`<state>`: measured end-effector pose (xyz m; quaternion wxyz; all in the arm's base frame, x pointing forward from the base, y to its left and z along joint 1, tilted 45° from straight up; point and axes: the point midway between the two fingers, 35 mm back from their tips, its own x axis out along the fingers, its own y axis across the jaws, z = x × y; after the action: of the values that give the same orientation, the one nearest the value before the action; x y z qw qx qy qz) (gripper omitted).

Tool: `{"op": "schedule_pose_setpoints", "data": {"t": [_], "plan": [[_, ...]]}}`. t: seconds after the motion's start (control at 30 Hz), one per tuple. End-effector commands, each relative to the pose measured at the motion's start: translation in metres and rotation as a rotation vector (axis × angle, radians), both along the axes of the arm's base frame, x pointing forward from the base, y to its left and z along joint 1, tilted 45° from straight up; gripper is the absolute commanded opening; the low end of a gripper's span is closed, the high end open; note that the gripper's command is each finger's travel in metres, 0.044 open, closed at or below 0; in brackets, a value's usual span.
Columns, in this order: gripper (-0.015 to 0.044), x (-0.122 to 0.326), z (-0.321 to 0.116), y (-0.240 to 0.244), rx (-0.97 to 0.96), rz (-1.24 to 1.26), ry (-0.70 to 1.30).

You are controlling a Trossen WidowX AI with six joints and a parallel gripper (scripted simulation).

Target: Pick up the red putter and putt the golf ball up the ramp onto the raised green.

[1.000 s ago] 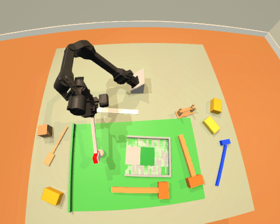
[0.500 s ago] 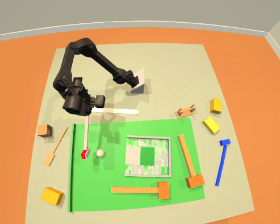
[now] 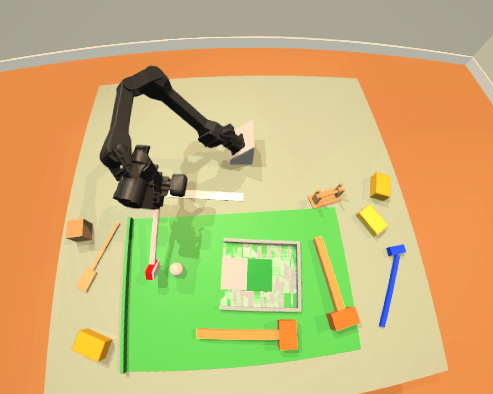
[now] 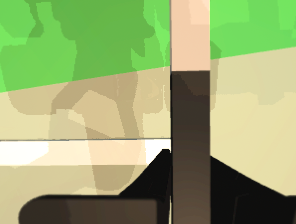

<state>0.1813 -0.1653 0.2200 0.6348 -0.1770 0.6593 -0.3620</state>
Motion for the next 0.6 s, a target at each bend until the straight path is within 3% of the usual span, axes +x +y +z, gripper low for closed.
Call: {"op": "schedule_pose_setpoints", "data": {"t": [0.0, 0.57], "plan": [[0.0000, 0.000, -0.004, -0.004, 0.000, 0.005, -0.001], [0.0000, -0.003, -0.012, -0.013, -0.005, -0.002, 0.003]]}}
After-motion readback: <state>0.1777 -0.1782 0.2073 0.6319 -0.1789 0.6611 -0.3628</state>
